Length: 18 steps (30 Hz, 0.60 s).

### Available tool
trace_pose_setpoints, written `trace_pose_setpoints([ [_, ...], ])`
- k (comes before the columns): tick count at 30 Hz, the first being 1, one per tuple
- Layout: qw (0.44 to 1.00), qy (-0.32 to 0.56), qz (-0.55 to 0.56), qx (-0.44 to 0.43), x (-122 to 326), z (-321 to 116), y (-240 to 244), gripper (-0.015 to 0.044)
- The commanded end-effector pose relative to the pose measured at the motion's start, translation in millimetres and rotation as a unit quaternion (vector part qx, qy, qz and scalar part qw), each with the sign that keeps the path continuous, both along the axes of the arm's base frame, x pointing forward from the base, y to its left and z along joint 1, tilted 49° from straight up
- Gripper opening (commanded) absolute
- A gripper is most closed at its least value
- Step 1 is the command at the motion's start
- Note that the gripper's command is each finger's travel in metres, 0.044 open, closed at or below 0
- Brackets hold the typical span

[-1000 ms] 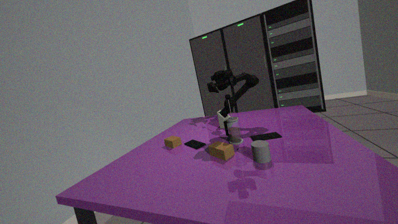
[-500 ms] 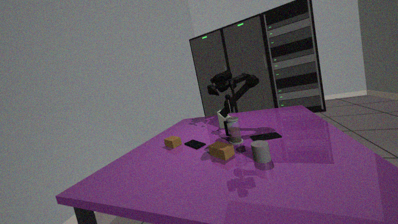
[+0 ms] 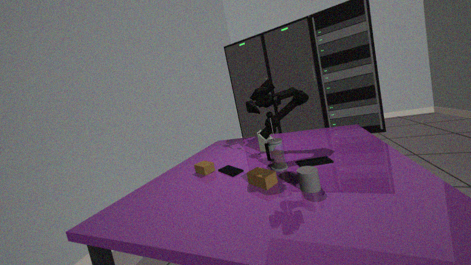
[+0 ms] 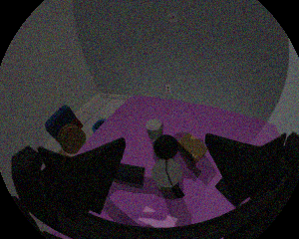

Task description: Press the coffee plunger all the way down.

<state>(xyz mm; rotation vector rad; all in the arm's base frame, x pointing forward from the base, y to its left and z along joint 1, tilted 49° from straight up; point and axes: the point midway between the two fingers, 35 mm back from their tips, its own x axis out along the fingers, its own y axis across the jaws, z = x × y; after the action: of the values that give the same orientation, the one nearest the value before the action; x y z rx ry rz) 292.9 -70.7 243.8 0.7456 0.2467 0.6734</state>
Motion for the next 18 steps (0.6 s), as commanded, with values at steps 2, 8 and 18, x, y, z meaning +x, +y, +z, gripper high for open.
trace_pose_setpoints([
  [2,1.0,-0.001,-0.006,-0.007,4.6,0.7,3.6,0.044],
  [8,1.0,0.006,-0.011,-0.016,7.7,-1.6,9.4,0.044],
  [18,0.999,0.017,-0.015,-0.032,8.8,-6.4,18.6,0.044],
])
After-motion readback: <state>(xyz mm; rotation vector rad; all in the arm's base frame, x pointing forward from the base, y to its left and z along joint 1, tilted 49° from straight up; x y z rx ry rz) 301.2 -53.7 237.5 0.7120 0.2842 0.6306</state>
